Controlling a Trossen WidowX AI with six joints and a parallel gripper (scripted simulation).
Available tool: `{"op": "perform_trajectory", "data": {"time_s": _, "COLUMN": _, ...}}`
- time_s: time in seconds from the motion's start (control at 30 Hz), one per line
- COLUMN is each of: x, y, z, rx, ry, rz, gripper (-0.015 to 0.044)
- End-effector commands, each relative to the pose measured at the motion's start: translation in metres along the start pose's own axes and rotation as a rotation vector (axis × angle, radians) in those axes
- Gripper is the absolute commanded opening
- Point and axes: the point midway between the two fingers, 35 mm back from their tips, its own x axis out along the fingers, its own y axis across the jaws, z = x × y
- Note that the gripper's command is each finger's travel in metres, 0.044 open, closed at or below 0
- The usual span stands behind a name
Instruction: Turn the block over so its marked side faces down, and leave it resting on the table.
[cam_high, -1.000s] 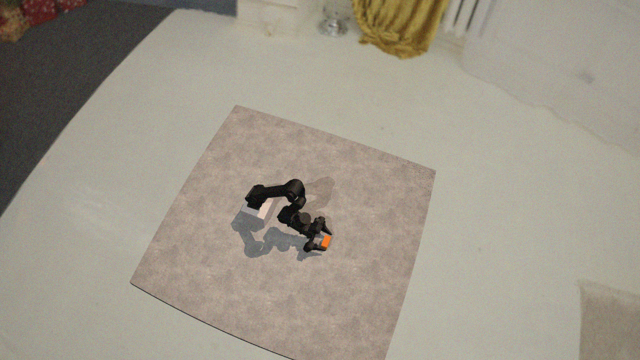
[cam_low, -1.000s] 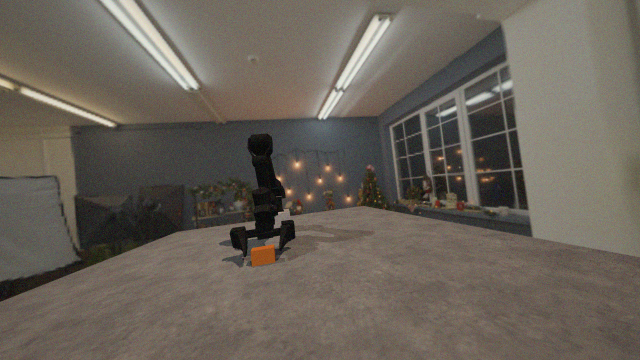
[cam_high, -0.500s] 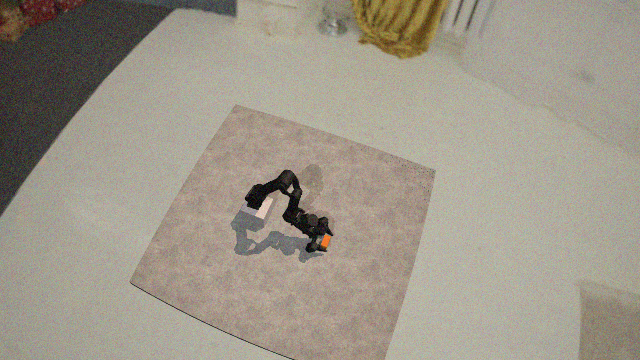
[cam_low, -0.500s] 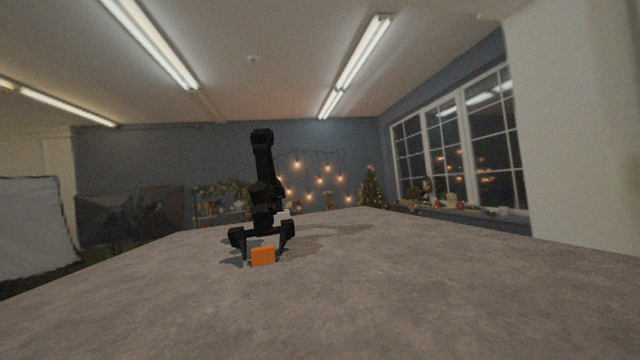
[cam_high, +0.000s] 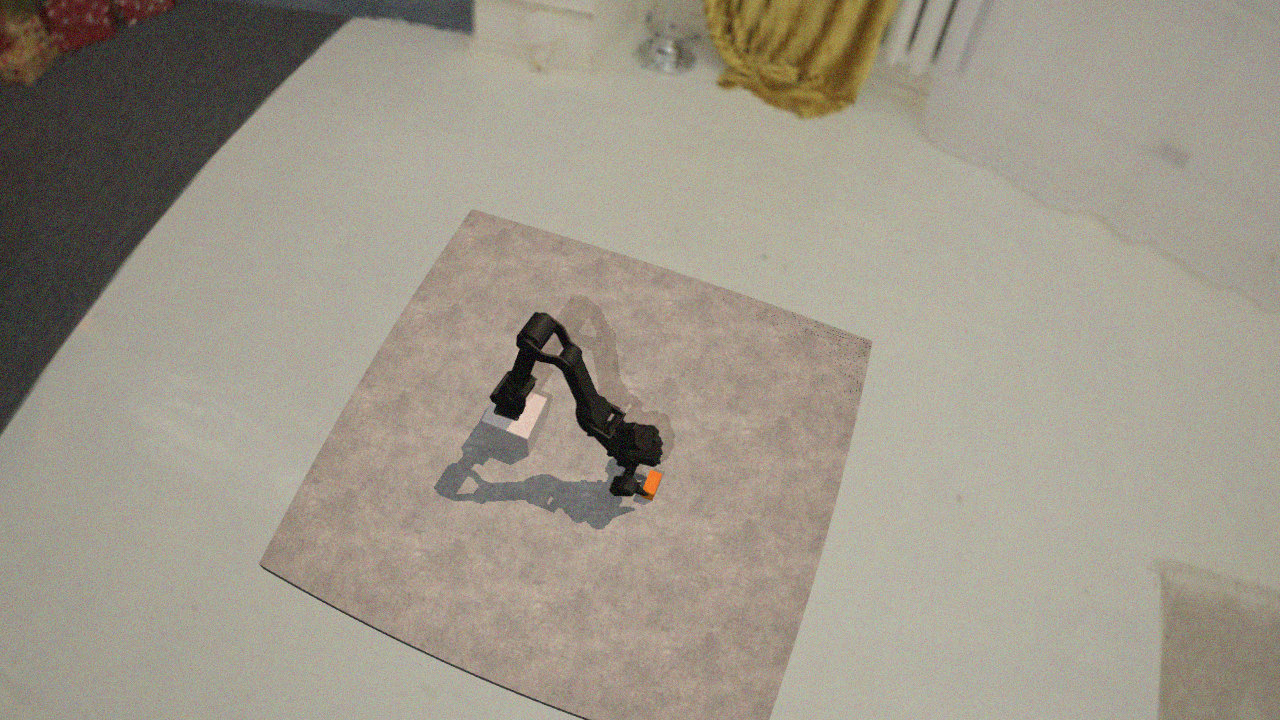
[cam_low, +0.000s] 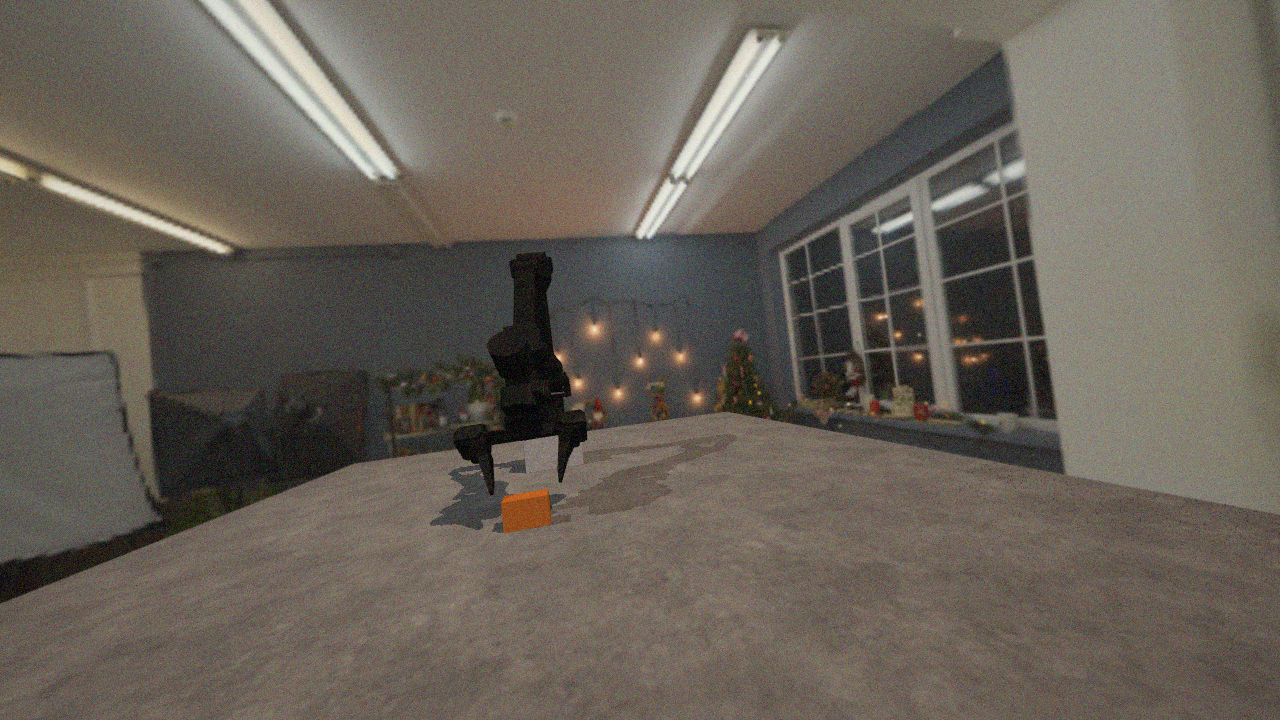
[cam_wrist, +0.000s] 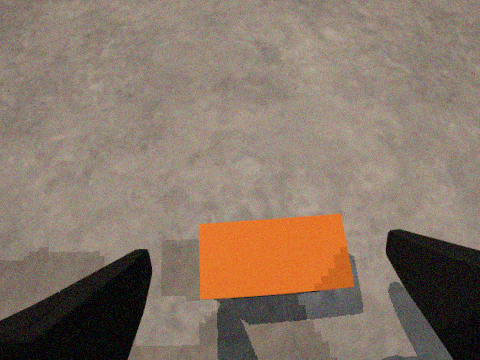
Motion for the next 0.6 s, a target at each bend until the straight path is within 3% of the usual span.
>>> {"op": "perform_trajectory", "data": {"time_s": 0.0, "x": -0.039, "y": 0.001, "z": 0.012, "rx": -0.014, "ry": 0.099, "rz": -0.013, "gripper": 0.0440}}
{"op": "perform_trajectory", "data": {"time_s": 0.27, "x": -0.038, "y": 0.000, "z": 0.014, "rx": -0.013, "ry": 0.121, "rz": -0.013, "gripper": 0.0440}}
{"op": "perform_trajectory", "data": {"time_s": 0.57, "x": -0.028, "y": -0.001, "z": 0.042, "rx": -0.005, "ry": 0.416, "rz": -0.014, "gripper": 0.0440}}
